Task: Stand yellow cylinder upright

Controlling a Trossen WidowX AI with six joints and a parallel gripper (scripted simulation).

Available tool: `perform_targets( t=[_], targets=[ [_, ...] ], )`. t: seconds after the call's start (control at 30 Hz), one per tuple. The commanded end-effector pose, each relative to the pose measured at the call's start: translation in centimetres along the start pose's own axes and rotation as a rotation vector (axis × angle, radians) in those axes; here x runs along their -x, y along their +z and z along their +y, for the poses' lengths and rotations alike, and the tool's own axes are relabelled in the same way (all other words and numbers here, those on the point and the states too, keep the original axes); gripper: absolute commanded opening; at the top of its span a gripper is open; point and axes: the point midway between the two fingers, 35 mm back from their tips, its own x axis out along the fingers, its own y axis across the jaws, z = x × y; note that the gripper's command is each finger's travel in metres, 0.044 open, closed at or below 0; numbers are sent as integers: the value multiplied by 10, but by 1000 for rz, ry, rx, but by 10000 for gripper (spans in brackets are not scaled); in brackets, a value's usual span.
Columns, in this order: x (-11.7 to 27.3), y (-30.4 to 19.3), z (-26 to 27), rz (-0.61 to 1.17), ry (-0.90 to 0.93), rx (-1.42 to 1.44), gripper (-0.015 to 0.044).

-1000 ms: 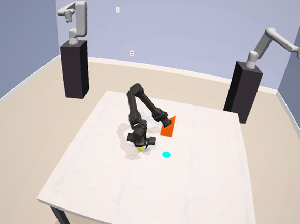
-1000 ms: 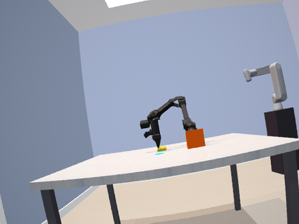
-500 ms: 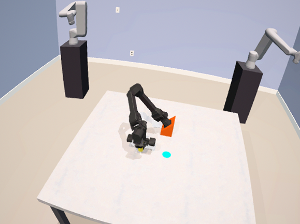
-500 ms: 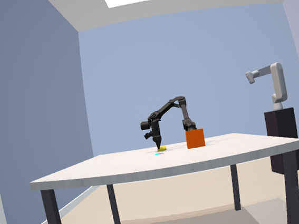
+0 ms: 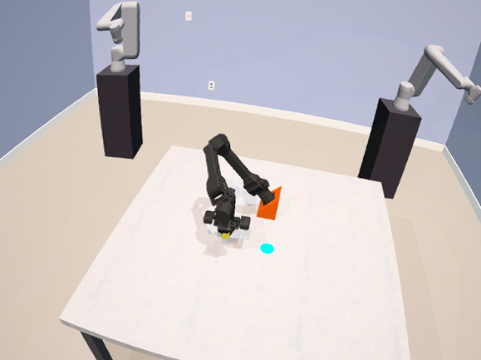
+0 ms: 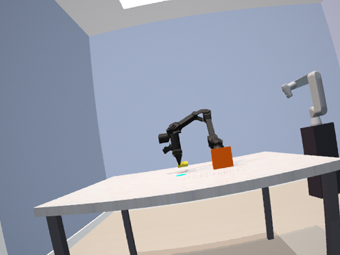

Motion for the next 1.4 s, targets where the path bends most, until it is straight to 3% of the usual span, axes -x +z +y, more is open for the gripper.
perform_targets(
  t=[0.0,0.63,1.37],
  targets=[
    [15,2,1,-5,5,-5,105],
    [75,-4,0,-2,-2,-4,105],
    [82,3,50,-3,32,265,105]
  ],
)
